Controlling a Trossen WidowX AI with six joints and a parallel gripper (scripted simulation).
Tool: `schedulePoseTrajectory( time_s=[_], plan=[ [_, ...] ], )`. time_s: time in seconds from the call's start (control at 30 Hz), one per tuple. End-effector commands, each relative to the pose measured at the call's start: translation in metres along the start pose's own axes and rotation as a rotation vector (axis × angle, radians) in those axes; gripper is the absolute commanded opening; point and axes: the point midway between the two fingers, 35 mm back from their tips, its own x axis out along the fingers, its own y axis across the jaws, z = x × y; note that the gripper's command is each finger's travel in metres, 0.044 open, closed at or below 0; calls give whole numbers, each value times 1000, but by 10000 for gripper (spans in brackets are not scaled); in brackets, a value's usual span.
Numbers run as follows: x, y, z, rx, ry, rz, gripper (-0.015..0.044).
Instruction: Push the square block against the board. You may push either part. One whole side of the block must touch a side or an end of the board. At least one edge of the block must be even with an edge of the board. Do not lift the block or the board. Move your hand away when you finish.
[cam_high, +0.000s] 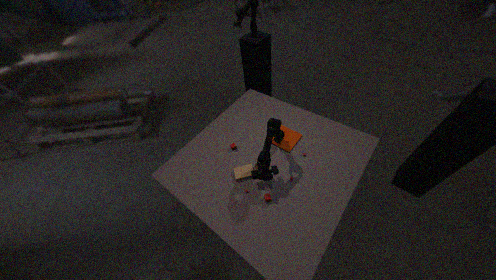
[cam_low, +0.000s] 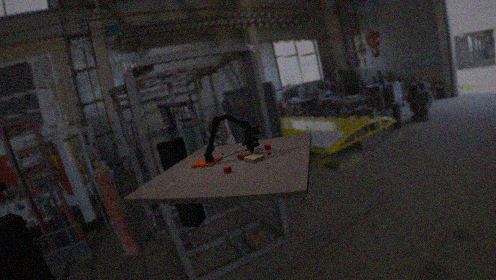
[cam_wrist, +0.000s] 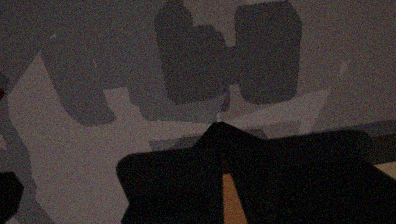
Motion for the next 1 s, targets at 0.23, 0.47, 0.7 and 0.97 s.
schedulePoseTrajectory(
  time_s=[0.23, 0.47, 0.7, 0.97],
  plan=[
    [3, 1, -20, -3, 9, 10, 0],
    [4, 1, -31, -3, 10, 10, 0],
    [4, 1, -34, -3, 10, 10, 0],
    [3, 0, -21, -3, 9, 10, 0]
  ],
)
